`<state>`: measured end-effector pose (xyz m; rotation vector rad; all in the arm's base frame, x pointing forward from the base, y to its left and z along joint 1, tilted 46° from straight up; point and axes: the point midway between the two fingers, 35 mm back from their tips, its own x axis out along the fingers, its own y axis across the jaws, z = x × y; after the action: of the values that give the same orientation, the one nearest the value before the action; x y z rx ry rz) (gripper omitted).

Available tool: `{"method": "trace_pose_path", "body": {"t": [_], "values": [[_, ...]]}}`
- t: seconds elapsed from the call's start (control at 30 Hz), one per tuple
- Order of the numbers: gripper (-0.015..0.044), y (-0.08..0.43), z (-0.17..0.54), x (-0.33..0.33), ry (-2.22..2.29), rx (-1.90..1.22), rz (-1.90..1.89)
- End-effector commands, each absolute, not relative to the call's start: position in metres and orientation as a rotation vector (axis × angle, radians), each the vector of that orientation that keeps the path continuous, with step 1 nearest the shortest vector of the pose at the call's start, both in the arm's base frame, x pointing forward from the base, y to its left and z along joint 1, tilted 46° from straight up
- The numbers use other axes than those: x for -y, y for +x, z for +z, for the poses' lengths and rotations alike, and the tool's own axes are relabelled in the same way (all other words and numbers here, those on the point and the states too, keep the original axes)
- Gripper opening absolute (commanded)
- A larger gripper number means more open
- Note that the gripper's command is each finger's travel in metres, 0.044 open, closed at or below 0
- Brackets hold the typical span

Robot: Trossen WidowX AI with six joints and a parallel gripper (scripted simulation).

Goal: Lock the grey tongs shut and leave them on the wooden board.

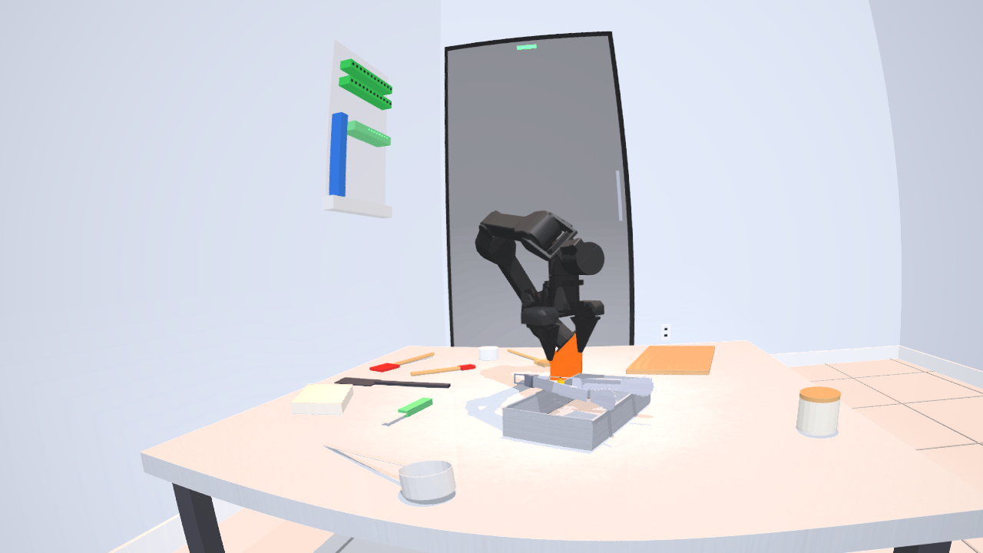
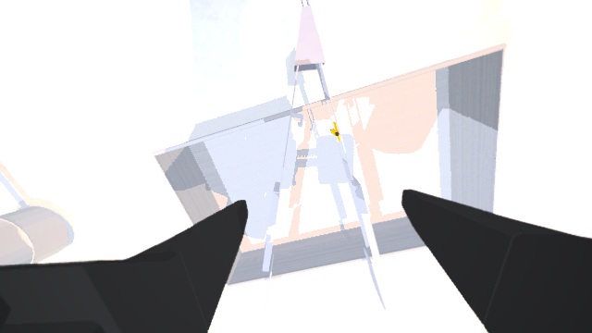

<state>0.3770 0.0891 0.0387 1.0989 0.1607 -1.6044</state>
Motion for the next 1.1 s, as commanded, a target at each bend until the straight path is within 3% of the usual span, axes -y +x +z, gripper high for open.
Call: {"method": "trace_pose_path", "body": {"t": [0.0,1.07], "values": [[0.044,0.378,0.036,-0.087,1.094,-0.151,-1.607],[0.044,0.385,-0.001,-0.051,1.095,-0.153,-1.606]]}}
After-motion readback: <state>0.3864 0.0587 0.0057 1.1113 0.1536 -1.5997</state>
